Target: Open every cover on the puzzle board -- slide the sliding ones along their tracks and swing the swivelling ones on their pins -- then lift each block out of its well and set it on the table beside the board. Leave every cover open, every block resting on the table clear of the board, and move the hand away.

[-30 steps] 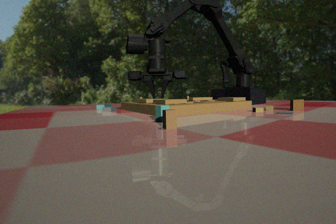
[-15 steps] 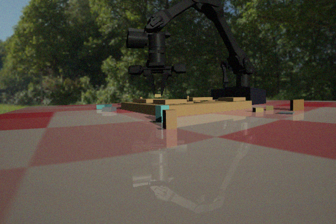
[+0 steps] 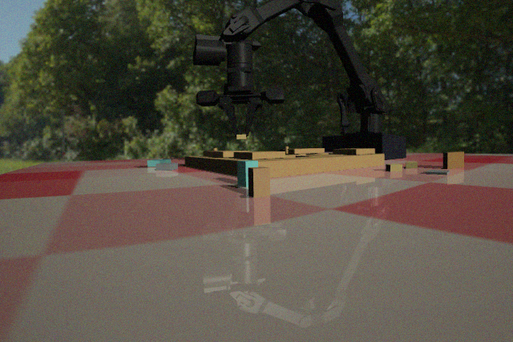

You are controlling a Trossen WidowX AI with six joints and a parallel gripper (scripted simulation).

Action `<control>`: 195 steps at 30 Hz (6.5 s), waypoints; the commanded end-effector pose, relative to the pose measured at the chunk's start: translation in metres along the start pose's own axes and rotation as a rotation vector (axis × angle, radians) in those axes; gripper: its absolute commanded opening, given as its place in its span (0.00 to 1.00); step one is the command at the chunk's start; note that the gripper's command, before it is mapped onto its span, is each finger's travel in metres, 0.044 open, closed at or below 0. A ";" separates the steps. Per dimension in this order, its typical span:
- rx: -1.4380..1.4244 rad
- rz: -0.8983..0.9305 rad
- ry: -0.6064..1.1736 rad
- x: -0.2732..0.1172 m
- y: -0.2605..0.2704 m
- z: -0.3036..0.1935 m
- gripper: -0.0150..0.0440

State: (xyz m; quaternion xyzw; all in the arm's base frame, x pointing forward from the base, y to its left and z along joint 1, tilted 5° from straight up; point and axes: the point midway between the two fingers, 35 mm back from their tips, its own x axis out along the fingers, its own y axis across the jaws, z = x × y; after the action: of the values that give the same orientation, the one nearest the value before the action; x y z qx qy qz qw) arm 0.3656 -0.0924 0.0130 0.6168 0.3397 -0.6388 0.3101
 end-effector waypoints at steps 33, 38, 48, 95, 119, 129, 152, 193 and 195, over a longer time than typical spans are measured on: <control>-0.004 0.011 -0.003 -0.048 0.008 0.061 0.39; -0.003 0.012 -0.005 -0.048 0.008 0.081 0.39; -0.003 0.011 -0.009 -0.048 0.004 0.121 0.39; -0.003 0.008 -0.015 0.001 -0.002 0.173 0.39; -0.003 0.008 -0.015 0.040 -0.004 0.174 0.39; -0.003 0.008 -0.015 0.056 -0.006 0.174 0.39; 0.001 0.011 -0.011 0.046 -0.005 0.173 1.00; -0.465 0.007 -0.013 -0.021 -0.004 0.081 0.25; -0.509 0.006 -0.013 -0.021 -0.006 0.070 0.25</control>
State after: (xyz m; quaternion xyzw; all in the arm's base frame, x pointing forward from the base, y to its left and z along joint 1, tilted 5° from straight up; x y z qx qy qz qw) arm 0.3113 -0.1640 0.0341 0.5327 0.4627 -0.5572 0.4378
